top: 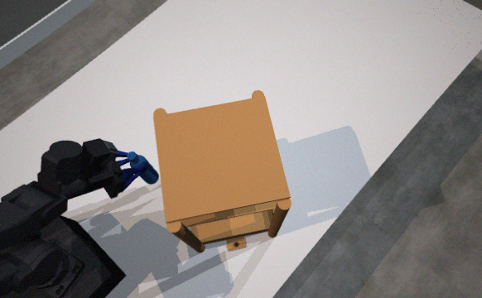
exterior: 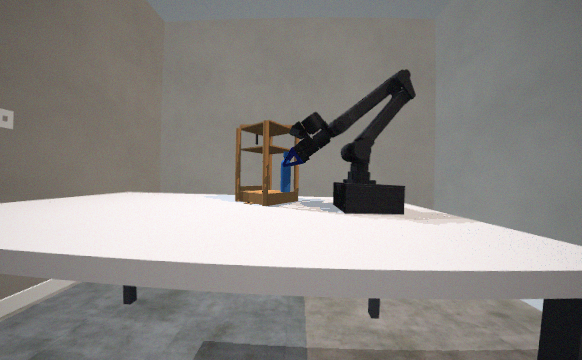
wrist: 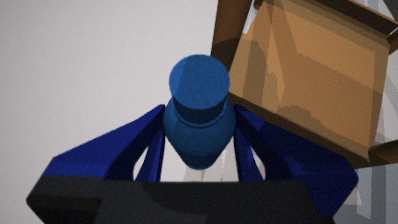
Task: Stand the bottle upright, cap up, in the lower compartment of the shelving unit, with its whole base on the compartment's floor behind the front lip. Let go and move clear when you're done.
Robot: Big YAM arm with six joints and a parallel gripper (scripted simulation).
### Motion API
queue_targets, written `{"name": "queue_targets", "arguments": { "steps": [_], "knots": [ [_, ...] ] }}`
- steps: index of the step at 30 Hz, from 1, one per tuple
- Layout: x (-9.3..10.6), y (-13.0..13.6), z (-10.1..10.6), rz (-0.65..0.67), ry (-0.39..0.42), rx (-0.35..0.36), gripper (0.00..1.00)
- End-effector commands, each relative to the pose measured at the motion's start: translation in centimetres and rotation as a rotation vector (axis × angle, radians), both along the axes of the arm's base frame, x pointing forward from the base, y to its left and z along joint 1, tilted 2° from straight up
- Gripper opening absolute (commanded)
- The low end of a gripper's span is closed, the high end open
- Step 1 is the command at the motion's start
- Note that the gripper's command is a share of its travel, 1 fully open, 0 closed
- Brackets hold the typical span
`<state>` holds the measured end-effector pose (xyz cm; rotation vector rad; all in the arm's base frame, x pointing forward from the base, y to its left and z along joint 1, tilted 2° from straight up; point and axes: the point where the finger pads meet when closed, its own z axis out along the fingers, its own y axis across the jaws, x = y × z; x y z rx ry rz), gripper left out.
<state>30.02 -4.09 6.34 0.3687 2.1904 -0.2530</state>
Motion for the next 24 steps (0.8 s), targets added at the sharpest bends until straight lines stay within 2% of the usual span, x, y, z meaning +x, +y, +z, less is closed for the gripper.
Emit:
{"name": "queue_targets", "arguments": {
  "steps": [1,7,24],
  "knots": [
    [-1.2,-1.5,0.8,-0.109,-0.023,0.035,0.26],
    [-1.1,-2.3,2.1,-0.165,-0.054,0.037,0.26],
    [-0.1,-2.2,3.2,-0.156,-0.078,0.035,0.26]
  ]
}}
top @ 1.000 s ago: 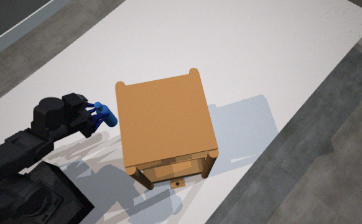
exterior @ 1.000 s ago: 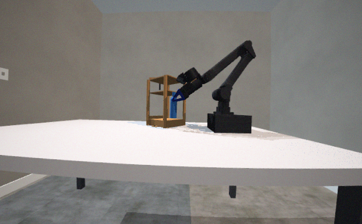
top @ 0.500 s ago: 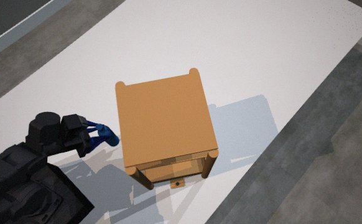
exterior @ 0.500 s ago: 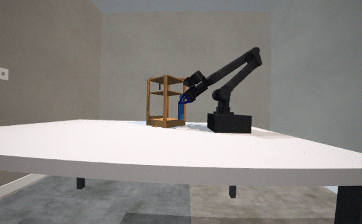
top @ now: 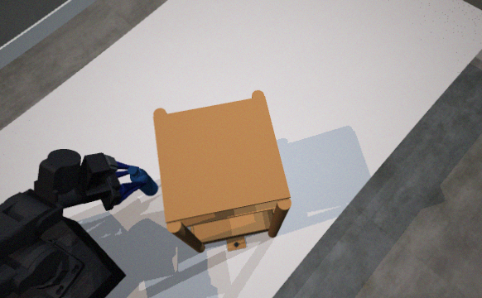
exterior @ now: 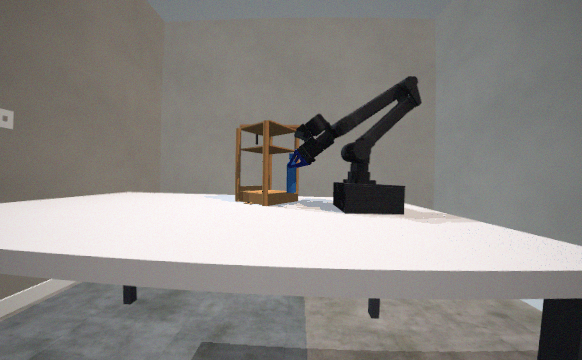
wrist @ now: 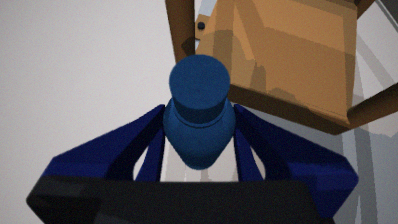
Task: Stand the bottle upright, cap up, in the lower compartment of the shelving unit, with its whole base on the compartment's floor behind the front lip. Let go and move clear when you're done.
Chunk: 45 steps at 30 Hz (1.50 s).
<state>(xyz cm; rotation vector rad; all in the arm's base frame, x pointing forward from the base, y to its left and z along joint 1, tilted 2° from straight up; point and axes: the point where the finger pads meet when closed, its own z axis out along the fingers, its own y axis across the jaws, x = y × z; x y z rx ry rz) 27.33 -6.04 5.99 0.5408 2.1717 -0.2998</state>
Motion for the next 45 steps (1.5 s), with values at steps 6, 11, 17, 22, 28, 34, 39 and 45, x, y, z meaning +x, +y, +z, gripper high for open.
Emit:
{"name": "queue_targets", "arguments": {
  "steps": [6,11,17,22,28,34,39,45],
  "knots": [
    [2.6,-0.2,3.6,-0.014,-0.079,0.001,0.26],
    [2.1,-0.3,3.7,-0.038,-0.078,0.004,0.26],
    [0.2,-1.0,3.7,-0.140,-0.078,0.006,0.26],
    [-1.0,-1.6,3.6,-0.205,-0.076,0.006,0.26],
    [-2.7,-2.5,3.7,-0.305,-0.077,0.006,0.26],
    [-3.0,-2.7,3.8,-0.327,-0.079,0.007,0.26],
    [-3.0,-2.6,3.8,-0.327,-0.079,0.007,0.26],
    [-3.0,-2.6,3.8,-0.327,-0.080,0.007,0.26]
  ]
}}
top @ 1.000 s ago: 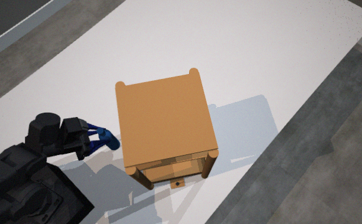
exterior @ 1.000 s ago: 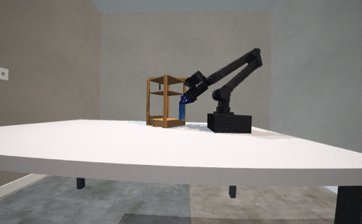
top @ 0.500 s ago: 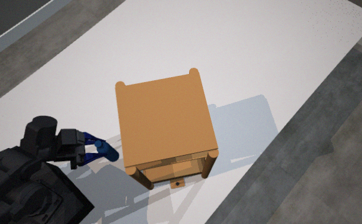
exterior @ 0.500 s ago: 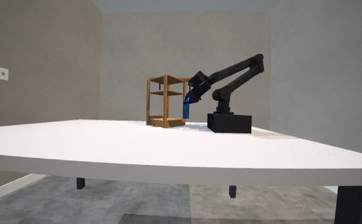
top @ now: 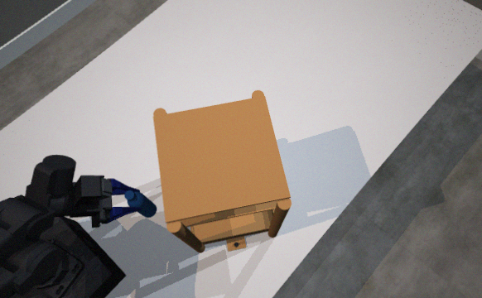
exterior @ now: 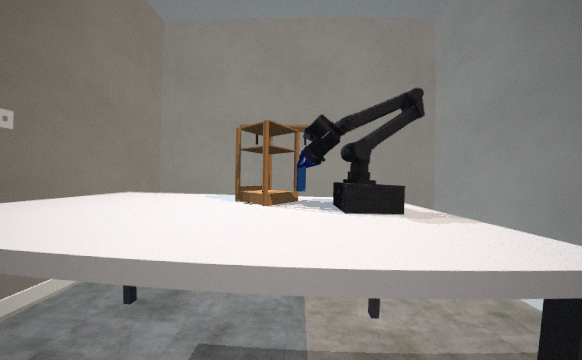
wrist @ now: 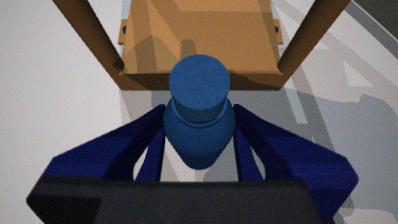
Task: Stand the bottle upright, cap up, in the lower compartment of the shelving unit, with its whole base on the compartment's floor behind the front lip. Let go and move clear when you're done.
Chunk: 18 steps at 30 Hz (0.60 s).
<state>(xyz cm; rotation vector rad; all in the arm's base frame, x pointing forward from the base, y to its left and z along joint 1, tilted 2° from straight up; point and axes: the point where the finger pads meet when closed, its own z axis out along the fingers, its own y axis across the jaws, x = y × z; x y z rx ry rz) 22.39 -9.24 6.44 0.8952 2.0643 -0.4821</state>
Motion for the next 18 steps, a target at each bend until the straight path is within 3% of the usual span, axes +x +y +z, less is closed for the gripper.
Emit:
{"name": "queue_targets", "arguments": {
  "steps": [1,13,18],
  "knots": [
    [1.9,0.6,3.3,0.003,-0.069,0.004,0.26],
    [1.9,0.6,3.3,0.003,-0.070,0.005,0.26],
    [0.7,0.7,1.7,0.003,-0.044,0.002,0.26]
  ]
}}
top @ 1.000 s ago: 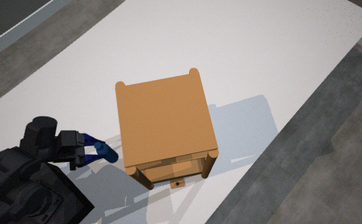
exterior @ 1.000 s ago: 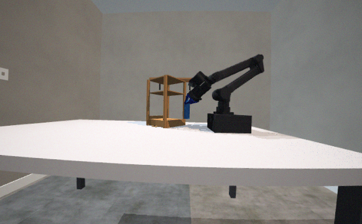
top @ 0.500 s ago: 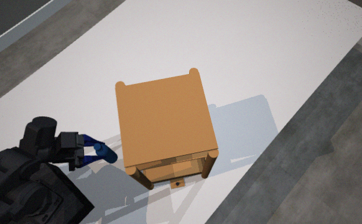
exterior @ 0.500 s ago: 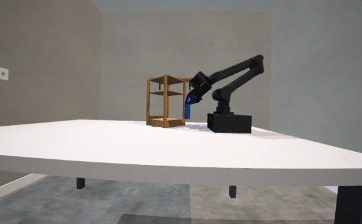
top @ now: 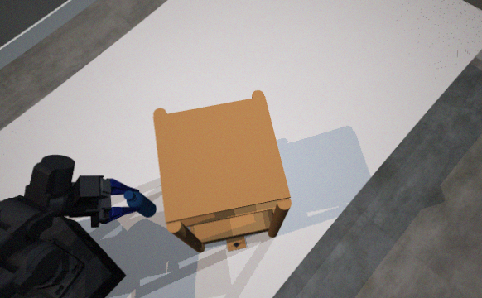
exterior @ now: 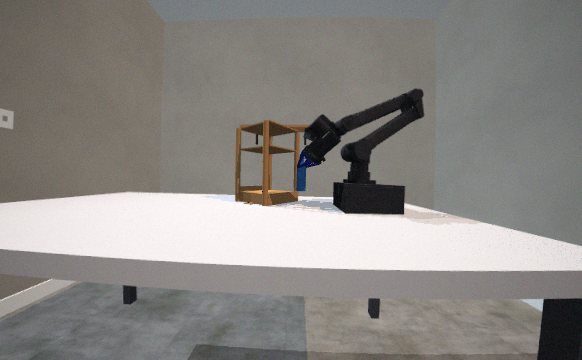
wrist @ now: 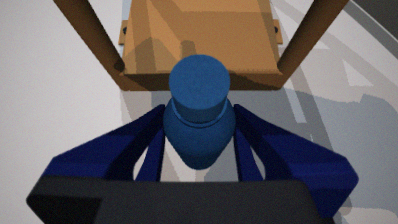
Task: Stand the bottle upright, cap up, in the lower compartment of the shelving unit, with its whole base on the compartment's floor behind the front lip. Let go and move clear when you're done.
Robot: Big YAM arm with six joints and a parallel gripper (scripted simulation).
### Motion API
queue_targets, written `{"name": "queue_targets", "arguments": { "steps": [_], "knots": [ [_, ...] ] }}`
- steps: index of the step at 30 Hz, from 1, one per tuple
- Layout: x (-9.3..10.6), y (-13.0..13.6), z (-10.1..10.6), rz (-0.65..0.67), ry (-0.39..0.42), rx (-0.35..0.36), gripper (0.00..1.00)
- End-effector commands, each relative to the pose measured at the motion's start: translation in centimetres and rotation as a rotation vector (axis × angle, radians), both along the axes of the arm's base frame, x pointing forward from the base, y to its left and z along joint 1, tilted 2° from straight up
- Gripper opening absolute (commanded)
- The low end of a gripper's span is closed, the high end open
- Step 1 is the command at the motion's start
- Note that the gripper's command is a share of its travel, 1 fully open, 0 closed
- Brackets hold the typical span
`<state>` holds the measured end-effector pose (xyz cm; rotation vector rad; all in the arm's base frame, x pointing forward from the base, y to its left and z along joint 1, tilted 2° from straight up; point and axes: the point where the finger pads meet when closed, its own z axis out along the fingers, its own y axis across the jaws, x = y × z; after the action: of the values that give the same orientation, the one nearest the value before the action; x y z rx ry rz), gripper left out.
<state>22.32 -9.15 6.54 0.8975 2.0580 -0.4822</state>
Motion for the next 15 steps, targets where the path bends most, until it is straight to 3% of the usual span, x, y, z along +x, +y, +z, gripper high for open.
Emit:
{"name": "queue_targets", "arguments": {
  "steps": [1,8,15],
  "knots": [
    [0.56,0.57,1.38,0.006,-0.033,0.003,0.26],
    [0.10,0.51,0.69,0.006,-0.019,0.001,0.26],
    [0.76,0.60,1.68,0.007,-0.037,0.002,0.26]
  ]
}}
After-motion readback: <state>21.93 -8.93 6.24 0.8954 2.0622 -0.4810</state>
